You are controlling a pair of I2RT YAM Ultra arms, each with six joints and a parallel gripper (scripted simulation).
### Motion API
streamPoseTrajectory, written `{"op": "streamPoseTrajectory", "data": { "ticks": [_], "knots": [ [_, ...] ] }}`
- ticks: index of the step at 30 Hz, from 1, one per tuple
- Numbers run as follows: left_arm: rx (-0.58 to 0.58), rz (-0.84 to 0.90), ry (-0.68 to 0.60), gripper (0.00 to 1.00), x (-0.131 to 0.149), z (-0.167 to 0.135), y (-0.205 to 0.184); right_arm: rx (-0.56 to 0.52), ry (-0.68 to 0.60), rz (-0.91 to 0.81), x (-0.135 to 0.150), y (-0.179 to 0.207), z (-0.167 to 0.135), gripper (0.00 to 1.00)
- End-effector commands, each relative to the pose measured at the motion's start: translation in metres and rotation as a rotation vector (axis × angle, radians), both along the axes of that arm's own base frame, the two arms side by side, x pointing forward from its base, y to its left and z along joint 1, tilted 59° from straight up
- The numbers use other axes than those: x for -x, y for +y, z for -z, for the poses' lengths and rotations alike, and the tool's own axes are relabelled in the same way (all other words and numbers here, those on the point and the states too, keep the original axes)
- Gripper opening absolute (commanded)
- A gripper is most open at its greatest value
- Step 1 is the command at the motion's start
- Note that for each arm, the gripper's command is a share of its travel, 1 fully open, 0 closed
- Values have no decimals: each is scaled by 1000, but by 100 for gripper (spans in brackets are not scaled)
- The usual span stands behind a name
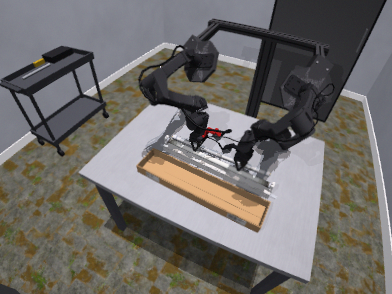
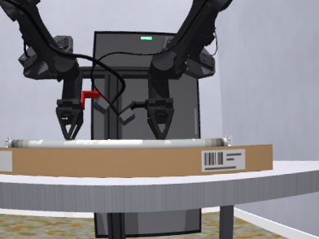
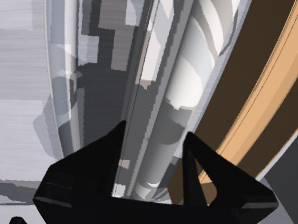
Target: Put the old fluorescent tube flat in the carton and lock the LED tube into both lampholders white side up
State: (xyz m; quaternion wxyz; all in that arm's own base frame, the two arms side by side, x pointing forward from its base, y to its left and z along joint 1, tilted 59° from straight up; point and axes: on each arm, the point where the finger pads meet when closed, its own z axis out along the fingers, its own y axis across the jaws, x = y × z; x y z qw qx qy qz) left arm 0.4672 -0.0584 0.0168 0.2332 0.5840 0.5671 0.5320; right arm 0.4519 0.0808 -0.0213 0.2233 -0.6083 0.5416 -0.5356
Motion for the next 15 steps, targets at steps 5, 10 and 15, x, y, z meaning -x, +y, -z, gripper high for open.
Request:
{"op": "streamPoseTrajectory", "data": {
  "ticks": [5, 10, 15],
  "knots": [
    [0, 8, 15, 49, 32, -10, -16, -10, 3, -14, 29, 16, -11, 49],
    [6, 5, 4, 49, 40, -15, -18, -9, 3, -12, 39, 18, -14, 49],
    [14, 43, 11, 49, 40, -14, -23, -7, 21, -43, 40, 21, -10, 49]
  ]
}}
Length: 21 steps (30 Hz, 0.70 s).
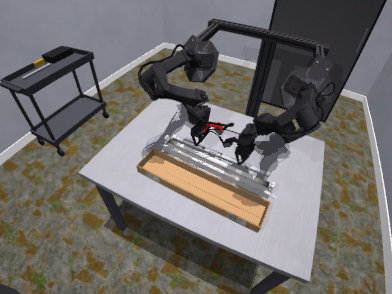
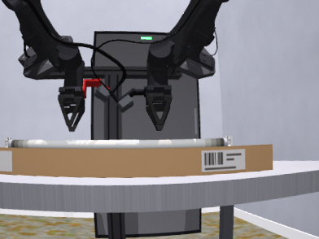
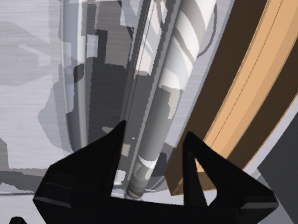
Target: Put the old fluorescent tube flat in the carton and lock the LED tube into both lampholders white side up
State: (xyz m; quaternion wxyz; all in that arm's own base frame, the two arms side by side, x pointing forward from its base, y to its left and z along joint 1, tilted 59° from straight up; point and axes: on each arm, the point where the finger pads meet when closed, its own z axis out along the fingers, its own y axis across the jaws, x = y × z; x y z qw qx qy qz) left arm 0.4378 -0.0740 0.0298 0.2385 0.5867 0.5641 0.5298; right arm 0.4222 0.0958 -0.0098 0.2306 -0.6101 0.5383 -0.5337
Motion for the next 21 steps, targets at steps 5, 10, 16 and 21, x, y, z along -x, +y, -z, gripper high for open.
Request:
{"op": "streamPoseTrajectory", "data": {
  "ticks": [5, 10, 16, 21],
  "knots": [
    [20, 34, -10, 49, -4, -5, -14, -4, 19, -12, 1, 1, 3, 49],
    [13, 32, 4, 49, -1, 1, -12, -14, 1, -26, -1, 10, -4, 49],
    [9, 32, 9, 49, 0, 6, -10, 8, 27, -12, 3, -3, 5, 49],
    [8, 32, 12, 49, 1, 7, -10, 14, 44, -22, 9, 1, 10, 49]
  ]
}}
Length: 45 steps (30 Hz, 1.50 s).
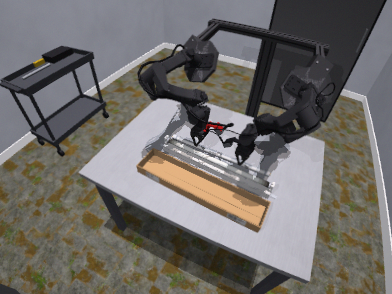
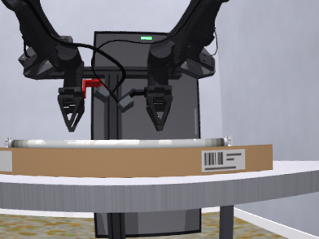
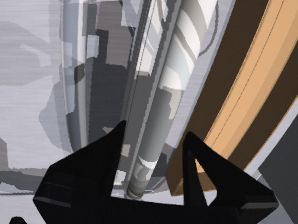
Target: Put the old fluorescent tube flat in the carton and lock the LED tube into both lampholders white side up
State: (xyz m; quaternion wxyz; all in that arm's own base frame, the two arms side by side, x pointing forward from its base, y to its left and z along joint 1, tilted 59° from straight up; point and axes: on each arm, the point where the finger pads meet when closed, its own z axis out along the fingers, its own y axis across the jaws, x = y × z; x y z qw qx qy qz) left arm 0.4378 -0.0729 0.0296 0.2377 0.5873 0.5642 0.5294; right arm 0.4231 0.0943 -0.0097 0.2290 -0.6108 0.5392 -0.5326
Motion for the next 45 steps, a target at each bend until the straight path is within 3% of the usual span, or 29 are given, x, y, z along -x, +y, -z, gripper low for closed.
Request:
{"op": "streamPoseTrajectory", "data": {
  "ticks": [1, 6, 7, 16, 20, 21, 23, 24, 26, 28, 40, 42, 43, 44, 45],
  "knots": [
    [9, 33, 9, 49, 1, 7, -11, 13, 39, -24, 9, 2, 10, 49],
    [9, 33, 9, 49, 1, 7, -11, 13, 39, -24, 9, 2, 10, 49],
    [48, 30, -74, 49, -11, -25, -15, -51, -73, -20, -10, 12, -25, 49],
    [102, 32, -182, 49, -20, -77, -21, -104, -166, -29, -24, 24, -75, 49],
    [145, 32, -275, 49, -24, -121, -23, -158, -263, -30, -31, 29, -120, 49],
    [96, 22, -149, 49, -22, -85, -16, -101, -142, -4, -30, 13, -84, 49],
    [96, 22, -149, 49, -22, -85, -16, -101, -142, -4, -30, 13, -84, 49],
    [60, 32, 2, 49, -15, -42, -19, -50, 20, -30, -17, 22, -37, 49],
    [135, 7, -25, 49, -27, -77, -16, -139, -18, -22, -32, 33, -77, 49],
    [140, 13, -51, 49, -31, -85, -20, -147, -48, -7, -38, 28, -86, 49],
    [179, -32, 164, 49, -32, -73, -16, -174, 171, 57, -40, 20, -71, 49],
    [160, -39, 281, 49, -23, -48, -22, -142, 295, 60, -28, 28, -42, 49],
    [164, -50, 321, 49, -19, -47, -21, -165, 296, 70, -28, 27, -60, 49],
    [156, -43, 311, 49, -21, -44, -22, -135, 325, 67, -26, 27, -38, 49],
    [168, -44, 287, 49, -26, -54, -23, -171, 267, 78, -36, 22, -65, 49]
  ]
}}
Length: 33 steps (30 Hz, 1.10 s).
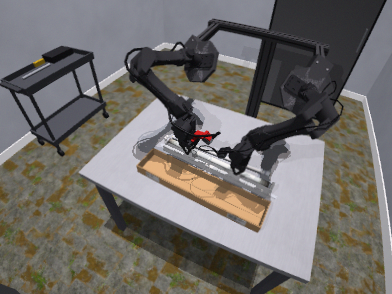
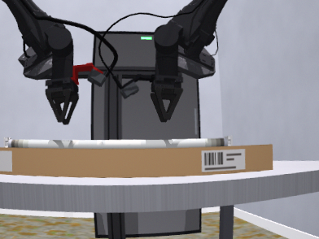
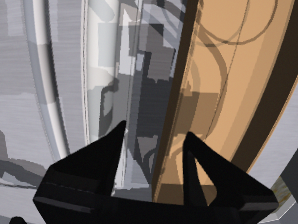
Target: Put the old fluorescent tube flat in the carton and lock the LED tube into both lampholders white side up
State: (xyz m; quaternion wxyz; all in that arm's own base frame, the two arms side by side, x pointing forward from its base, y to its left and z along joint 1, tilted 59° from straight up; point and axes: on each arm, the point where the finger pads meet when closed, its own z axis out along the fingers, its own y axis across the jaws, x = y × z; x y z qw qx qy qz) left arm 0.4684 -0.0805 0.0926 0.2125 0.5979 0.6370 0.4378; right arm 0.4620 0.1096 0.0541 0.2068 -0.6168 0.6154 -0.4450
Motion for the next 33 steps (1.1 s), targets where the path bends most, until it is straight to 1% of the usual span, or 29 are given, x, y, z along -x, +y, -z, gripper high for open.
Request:
{"op": "streamPoseTrajectory", "data": {
  "ticks": [1, 2, 4, 5, 6, 7, 8, 9, 10, 12, 13, 14, 15, 16, 17, 18, 19, 21, 22, 23, 24, 25, 26, 27, 29, 30, 31, 33],
  "knots": [
    [39, 14, 97, 49, 5, -2, -15, -45, 80, 23, 1, 0, -16, 49],
    [60, -16, 96, 49, 5, -15, -3, -50, 111, 32, 3, 0, -14, 49],
    [61, -34, 185, 49, 15, -6, -2, -45, 199, 55, 14, -4, -7, 49],
    [43, -19, 214, 49, 16, 10, -7, -23, 229, 37, 17, 2, 11, 49],
    [48, -21, 207, 49, 13, 6, -8, -31, 218, 39, 14, 4, 5, 49],
    [53, -26, 218, 49, 15, 3, -7, -32, 235, 47, 16, 2, 5, 49],
    [82, -34, 190, 49, 17, -22, -5, -63, 206, 75, 14, -8, -22, 49],
    [83, -57, 219, 49, 19, -18, 3, -47, 260, 83, 20, -9, -7, 49],
    [82, -62, 246, 49, 22, -15, 3, -46, 281, 88, 23, -9, -7, 49],
    [82, -62, 246, 49, 22, -15, 3, -46, 281, 88, 23, -9, -7, 49],
    [65, -57, 296, 49, 27, -5, -2, -48, 301, 81, 28, -3, -11, 49],
    [62, -67, 332, 49, 32, -1, -1, -60, 301, 83, 32, -2, -24, 49],
    [67, -73, 347, 49, 35, -5, 0, -57, 329, 94, 36, -4, -22, 49],
    [74, -78, 353, 49, 36, -8, 0, -50, 361, 122, 37, -14, -13, 49],
    [95, -81, 325, 49, 38, -29, 1, -59, 363, 139, 37, -19, -20, 49],
    [98, -89, 341, 49, 42, -31, 3, -66, 367, 143, 40, -19, -28, 49],
    [98, -123, 377, 49, 43, -24, 14, -61, 392, 146, 45, -18, -27, 49],
    [110, -131, 393, 49, 51, -35, 13, -56, 435, 162, 53, -19, -27, 49],
    [113, -141, 418, 49, 57, -39, 14, -67, 446, 190, 57, -28, -37, 49],
    [106, -152, 460, 49, 63, -33, 14, -58, 485, 204, 63, -30, -32, 49],
    [105, -160, 483, 49, 67, -33, 15, -56, 506, 214, 68, -31, -35, 49],
    [123, -179, 492, 49, 76, -48, 19, -68, 514, 231, 75, -35, -50, 49],
    [88, -178, 603, 49, 70, 7, 9, -10, 642, 217, 80, -22, 9, 49],
    [89, -149, 549, 49, 44, 15, 0, -18, 589, 185, 56, -10, 20, 49],
    [89, -149, 549, 49, 44, 15, 0, -18, 589, 185, 56, -10, 20, 49],
    [106, -139, 421, 49, 33, -38, 5, -55, 457, 184, 36, -16, -31, 49],
    [100, -135, 449, 49, 28, -22, 0, -42, 487, 179, 34, -11, -13, 49],
    [95, -137, 461, 49, 19, -10, -3, -37, 496, 180, 27, -8, -3, 49]
  ]
}}
